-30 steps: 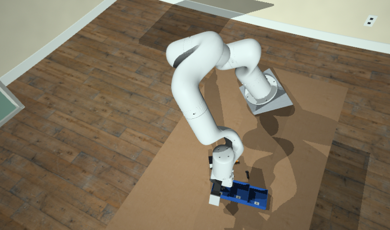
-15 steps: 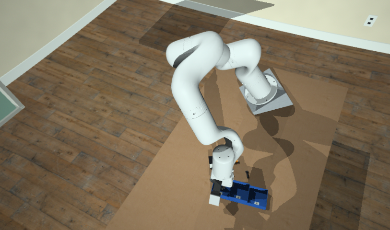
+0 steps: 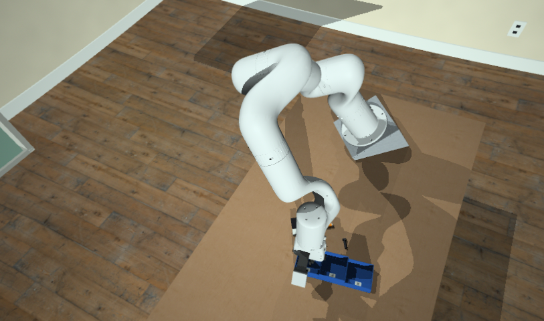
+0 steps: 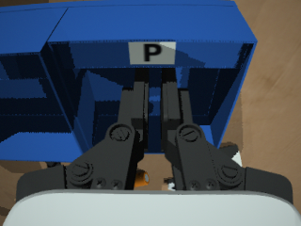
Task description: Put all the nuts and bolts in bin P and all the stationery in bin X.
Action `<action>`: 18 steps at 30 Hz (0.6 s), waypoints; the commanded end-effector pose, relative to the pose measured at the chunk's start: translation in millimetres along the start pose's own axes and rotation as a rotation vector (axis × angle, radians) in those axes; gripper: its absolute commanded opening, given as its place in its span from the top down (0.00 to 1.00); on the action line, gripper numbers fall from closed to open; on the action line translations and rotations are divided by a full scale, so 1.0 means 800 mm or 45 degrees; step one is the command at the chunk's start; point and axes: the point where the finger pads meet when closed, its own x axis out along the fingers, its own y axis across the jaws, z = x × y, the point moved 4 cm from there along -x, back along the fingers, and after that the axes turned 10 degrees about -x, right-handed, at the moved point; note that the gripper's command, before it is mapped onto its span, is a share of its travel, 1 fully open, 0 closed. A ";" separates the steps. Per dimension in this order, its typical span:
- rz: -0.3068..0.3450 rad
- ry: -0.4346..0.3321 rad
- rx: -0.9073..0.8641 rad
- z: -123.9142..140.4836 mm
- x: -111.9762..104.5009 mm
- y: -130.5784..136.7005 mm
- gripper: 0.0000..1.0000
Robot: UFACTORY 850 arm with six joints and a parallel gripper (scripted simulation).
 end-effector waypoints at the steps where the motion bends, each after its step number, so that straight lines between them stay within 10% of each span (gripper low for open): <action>1: 0.000 0.002 0.000 -0.001 -0.002 0.000 0.93; 18: 0.000 0.002 0.000 -0.001 -0.027 0.000 0.93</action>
